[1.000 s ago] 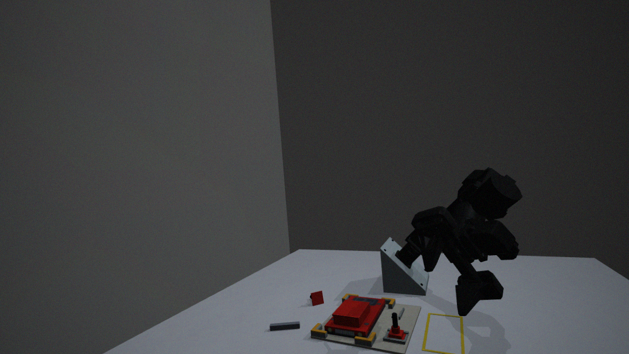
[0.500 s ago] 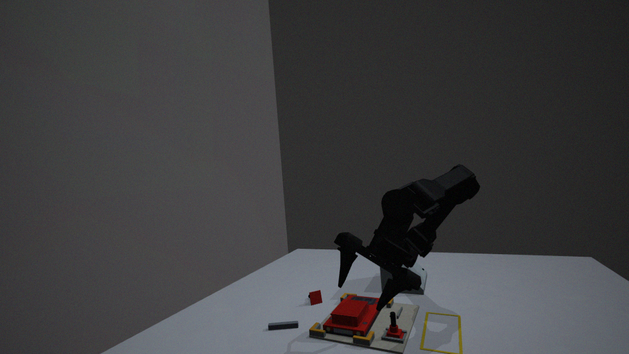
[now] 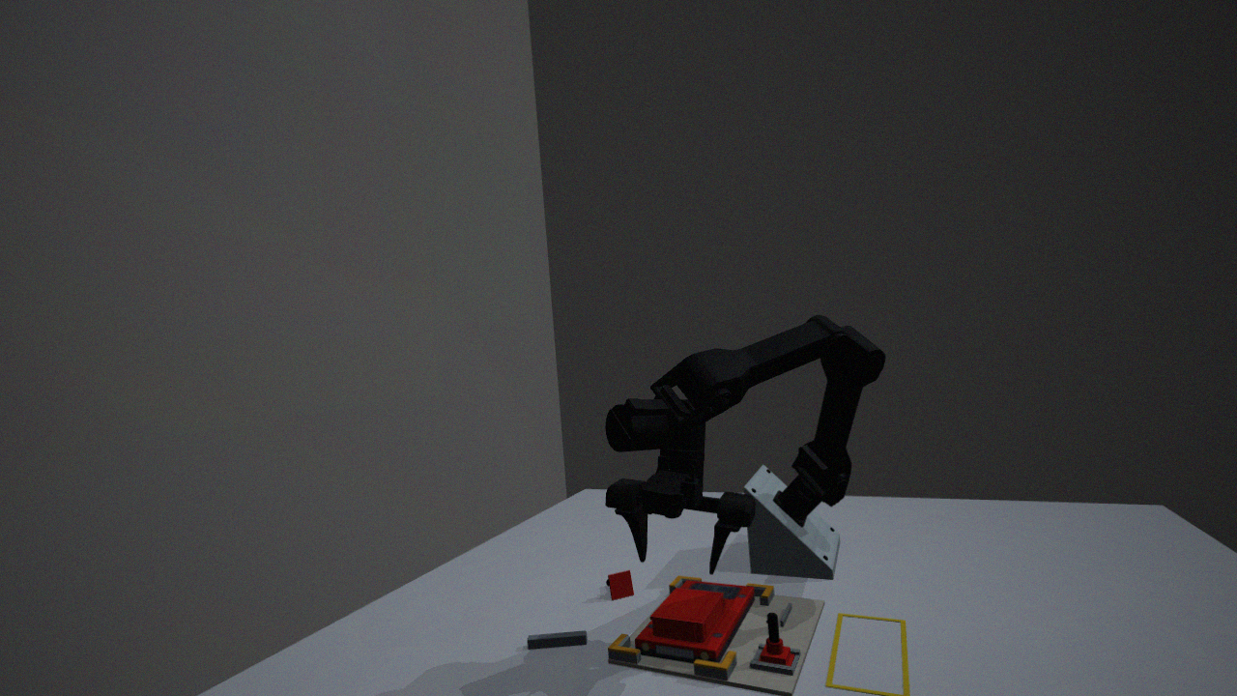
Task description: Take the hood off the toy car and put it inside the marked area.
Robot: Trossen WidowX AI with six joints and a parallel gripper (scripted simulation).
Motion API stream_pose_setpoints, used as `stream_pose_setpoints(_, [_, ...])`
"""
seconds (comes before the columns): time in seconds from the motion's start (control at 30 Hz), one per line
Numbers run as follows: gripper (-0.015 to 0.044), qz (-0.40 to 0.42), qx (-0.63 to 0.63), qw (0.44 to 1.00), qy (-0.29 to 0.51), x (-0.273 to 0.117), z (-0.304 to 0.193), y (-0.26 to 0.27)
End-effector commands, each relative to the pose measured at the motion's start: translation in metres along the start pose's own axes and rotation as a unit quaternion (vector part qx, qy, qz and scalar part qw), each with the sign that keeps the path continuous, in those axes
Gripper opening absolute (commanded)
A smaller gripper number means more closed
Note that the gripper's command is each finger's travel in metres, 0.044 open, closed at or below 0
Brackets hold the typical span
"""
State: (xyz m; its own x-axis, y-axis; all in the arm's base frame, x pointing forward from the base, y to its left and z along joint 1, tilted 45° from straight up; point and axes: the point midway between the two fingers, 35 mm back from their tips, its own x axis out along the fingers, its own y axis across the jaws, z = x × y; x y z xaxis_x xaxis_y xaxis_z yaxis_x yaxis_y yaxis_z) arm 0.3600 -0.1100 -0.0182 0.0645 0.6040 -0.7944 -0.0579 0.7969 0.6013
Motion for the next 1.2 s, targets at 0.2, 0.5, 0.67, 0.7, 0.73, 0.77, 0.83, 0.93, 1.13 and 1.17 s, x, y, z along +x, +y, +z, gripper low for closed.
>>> stream_pose_setpoints(0.2, [0.044,0.061,0.054,0.997,0.018,0.002,-0.025,-0.001])
stream_pose_setpoints(0.5, [0.044,0.061,0.054,0.997,0.018,0.006,-0.024,0.0])
stream_pose_setpoints(0.67, [0.044,0.06,0.054,0.997,0.018,0.009,-0.024,0.0])
stream_pose_setpoints(0.7, [0.044,0.06,0.054,0.997,0.018,0.01,-0.024,0.0])
stream_pose_setpoints(0.73, [0.044,0.06,0.054,0.997,0.018,0.01,-0.024,0.001])
stream_pose_setpoints(0.77, [0.044,0.06,0.054,0.997,0.018,0.011,-0.024,0.001])
stream_pose_setpoints(0.83, [0.044,0.06,0.054,0.997,0.018,0.013,-0.024,0.001])
stream_pose_setpoints(0.93, [0.044,0.06,0.054,0.997,0.018,0.015,-0.024,0.001])
stream_pose_setpoints(1.13, [0.044,0.06,0.054,0.997,0.018,0.019,-0.024,0.002])
stream_pose_setpoints(1.17, [0.044,0.06,0.054,0.997,0.018,0.019,-0.024,0.002])
